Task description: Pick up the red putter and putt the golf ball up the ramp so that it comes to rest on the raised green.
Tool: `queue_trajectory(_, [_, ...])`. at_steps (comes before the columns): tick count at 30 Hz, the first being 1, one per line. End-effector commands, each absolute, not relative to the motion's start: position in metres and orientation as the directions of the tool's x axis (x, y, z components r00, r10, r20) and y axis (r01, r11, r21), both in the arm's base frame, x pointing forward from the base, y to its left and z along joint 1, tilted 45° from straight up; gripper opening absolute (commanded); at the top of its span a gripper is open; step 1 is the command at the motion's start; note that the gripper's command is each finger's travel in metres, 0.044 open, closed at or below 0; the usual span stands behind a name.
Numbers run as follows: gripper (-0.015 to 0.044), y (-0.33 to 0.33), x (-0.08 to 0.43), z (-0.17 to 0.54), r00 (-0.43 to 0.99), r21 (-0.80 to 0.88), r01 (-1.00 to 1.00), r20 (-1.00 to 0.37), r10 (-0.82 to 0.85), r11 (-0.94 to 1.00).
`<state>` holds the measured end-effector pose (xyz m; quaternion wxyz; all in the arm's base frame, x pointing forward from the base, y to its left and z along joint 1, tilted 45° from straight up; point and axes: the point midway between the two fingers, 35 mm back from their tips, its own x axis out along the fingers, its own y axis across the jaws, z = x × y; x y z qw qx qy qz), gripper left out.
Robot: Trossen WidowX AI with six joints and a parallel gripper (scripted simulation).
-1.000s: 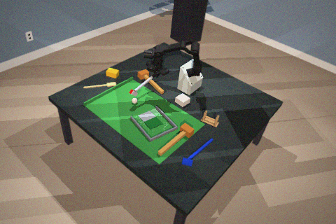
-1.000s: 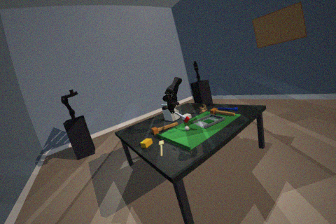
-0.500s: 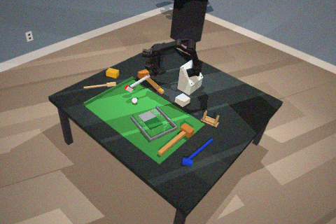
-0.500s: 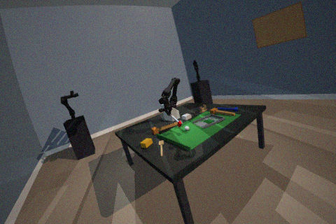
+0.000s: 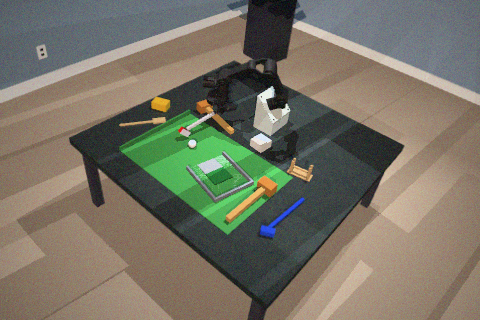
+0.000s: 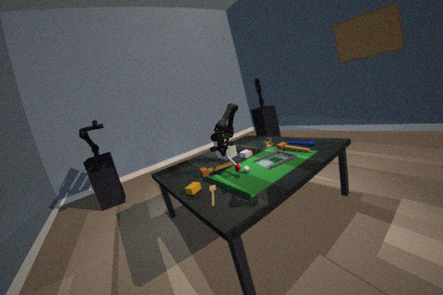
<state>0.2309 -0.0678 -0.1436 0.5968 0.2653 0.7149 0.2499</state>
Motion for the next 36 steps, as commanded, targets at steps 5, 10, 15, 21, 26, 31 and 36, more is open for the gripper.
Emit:
queue_trajectory(5, [0.0,-0.057,0.228,-0.154,-0.142,0.68,0.088,-0.714,0.685,0.728])
queue_trajectory(10, [0.0,-0.051,0.227,-0.159,-0.142,0.681,0.088,-0.714,0.685,0.727])
queue_trajectory(15, [0.0,-0.053,0.227,-0.159,-0.15,0.676,0.082,-0.719,0.679,0.733])
queue_trajectory(21, [0.0,-0.053,0.227,-0.159,-0.15,0.676,0.082,-0.719,0.679,0.733])
queue_trajectory(26, [0.0,-0.056,0.227,-0.162,-0.148,0.676,0.083,-0.718,0.68,0.732])
queue_trajectory(31, [0.0,-0.068,0.225,-0.176,-0.144,0.678,0.086,-0.717,0.683,0.73])
queue_trajectory(36, [0.0,-0.072,0.224,-0.181,-0.142,0.679,0.088,-0.716,0.684,0.729])
